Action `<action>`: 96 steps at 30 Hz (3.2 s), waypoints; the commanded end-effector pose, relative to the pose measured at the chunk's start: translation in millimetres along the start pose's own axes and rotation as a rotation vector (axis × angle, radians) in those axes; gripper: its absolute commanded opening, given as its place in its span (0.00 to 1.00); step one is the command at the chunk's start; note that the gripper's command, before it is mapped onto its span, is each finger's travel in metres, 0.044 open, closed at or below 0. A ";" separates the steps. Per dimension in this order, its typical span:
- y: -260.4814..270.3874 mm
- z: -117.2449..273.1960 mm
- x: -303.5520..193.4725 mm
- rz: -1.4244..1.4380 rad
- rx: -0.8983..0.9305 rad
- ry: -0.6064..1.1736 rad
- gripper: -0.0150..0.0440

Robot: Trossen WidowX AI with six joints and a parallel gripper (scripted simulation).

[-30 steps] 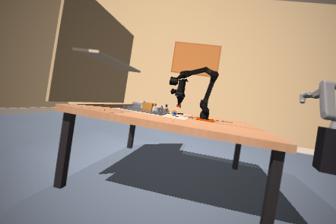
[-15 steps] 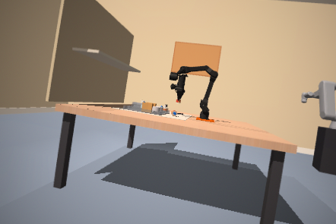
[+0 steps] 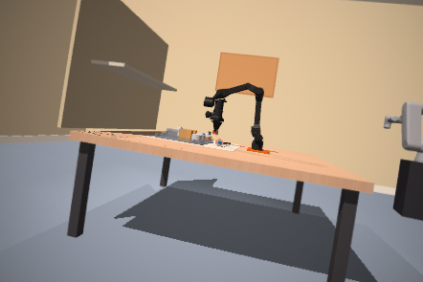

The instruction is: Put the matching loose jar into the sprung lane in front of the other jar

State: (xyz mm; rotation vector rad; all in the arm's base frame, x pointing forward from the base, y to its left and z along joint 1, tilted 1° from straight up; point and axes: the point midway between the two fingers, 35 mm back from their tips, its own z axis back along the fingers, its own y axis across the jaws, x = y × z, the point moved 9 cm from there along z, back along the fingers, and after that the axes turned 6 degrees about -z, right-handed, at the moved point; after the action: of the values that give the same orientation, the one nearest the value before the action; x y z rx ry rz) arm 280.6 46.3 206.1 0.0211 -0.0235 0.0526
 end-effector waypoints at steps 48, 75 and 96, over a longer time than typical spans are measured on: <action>0.1 -26.6 19.7 0.005 -0.003 -0.006 0.25; 1.5 -26.6 31.7 0.005 -0.003 -0.007 0.25; 2.5 -26.4 41.0 0.005 -0.002 -0.008 0.25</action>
State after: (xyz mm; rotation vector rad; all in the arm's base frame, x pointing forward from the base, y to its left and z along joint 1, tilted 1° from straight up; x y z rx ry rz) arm 316.5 50.8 179.5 0.0190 -0.0107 0.0531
